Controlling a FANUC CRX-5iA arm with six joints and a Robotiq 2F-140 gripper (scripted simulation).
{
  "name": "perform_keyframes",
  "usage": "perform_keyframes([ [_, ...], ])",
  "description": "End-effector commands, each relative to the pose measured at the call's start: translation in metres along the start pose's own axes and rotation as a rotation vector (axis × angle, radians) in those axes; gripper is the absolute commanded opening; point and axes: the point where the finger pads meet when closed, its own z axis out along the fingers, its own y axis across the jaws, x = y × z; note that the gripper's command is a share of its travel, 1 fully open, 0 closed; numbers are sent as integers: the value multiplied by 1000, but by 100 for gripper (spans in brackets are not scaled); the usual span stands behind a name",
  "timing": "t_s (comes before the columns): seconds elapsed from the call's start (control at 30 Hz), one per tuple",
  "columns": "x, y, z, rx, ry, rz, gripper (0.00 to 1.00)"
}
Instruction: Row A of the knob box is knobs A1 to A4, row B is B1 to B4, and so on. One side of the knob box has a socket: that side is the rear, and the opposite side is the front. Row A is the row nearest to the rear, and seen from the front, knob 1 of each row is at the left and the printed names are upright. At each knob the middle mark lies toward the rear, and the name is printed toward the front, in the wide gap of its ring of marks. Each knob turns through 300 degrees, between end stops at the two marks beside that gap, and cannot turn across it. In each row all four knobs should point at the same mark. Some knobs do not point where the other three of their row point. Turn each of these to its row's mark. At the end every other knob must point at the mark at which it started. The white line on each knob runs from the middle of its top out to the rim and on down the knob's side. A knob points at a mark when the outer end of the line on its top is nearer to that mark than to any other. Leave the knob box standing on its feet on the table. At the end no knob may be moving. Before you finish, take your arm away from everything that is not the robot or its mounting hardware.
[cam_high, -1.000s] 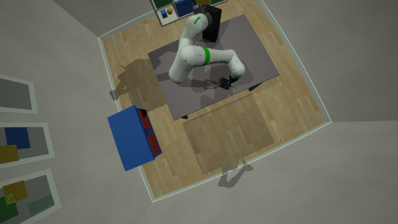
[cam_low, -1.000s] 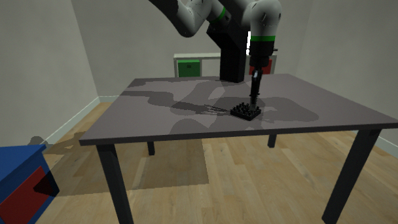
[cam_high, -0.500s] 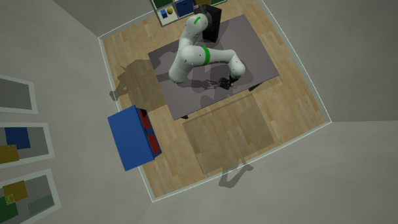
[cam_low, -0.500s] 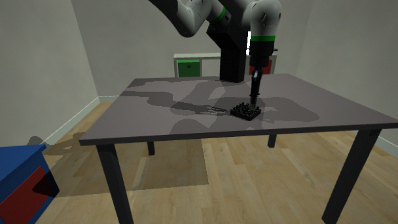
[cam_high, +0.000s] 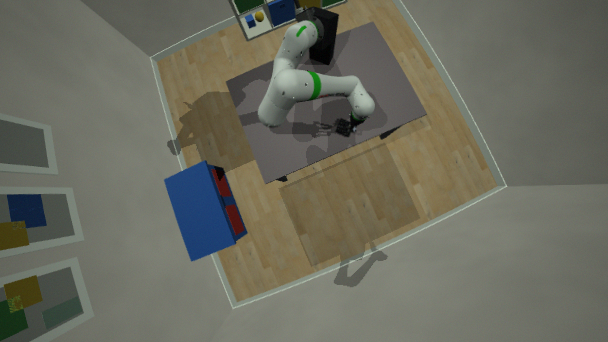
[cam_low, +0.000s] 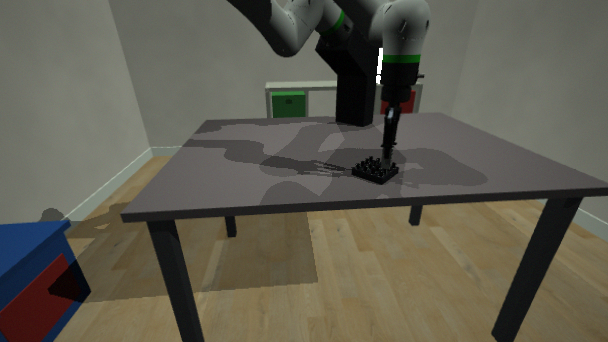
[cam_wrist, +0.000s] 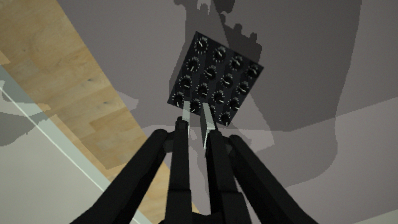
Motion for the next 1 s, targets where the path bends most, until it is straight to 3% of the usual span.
perform_keyframes([
  [0.0, 0, 0, 0, 0, 0, 0, 12],
  [0.97, 0, 0, 13, 0, 0, 0, 12],
])
